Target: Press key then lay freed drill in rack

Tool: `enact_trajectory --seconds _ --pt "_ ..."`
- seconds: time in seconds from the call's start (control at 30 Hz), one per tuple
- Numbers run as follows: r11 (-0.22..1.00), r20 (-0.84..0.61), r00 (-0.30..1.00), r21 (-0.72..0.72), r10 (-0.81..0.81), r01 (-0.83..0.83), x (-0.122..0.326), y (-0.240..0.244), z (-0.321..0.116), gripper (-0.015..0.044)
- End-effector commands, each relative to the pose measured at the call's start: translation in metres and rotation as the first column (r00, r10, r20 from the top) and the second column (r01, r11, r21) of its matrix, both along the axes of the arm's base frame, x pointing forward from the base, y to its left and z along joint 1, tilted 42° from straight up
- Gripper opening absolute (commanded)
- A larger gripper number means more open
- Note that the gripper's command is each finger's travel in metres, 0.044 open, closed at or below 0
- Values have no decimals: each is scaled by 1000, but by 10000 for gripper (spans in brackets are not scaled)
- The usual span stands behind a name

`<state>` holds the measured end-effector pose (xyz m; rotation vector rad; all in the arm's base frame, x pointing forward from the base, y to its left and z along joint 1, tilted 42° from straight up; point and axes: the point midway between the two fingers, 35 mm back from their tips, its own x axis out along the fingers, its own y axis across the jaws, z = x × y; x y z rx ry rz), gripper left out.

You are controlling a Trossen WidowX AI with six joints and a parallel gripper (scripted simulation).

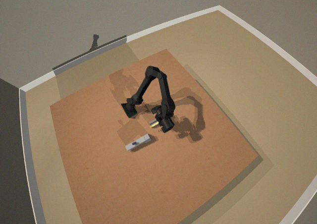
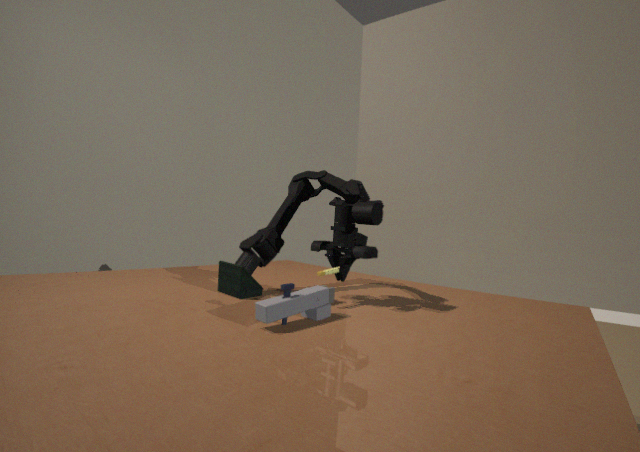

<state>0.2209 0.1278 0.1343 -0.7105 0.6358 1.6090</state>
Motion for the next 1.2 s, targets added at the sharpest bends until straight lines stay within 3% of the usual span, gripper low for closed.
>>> enact_trajectory --seconds 0.0,0.47,1.17 --pt "1000 1 1000 0 -3 3 -7 1 1 0" --pt "1000 0 1000 0 -3 3 -32 3 2 0" --pt "1000 0 1000 2 -3 3 -35 21 -18 0"
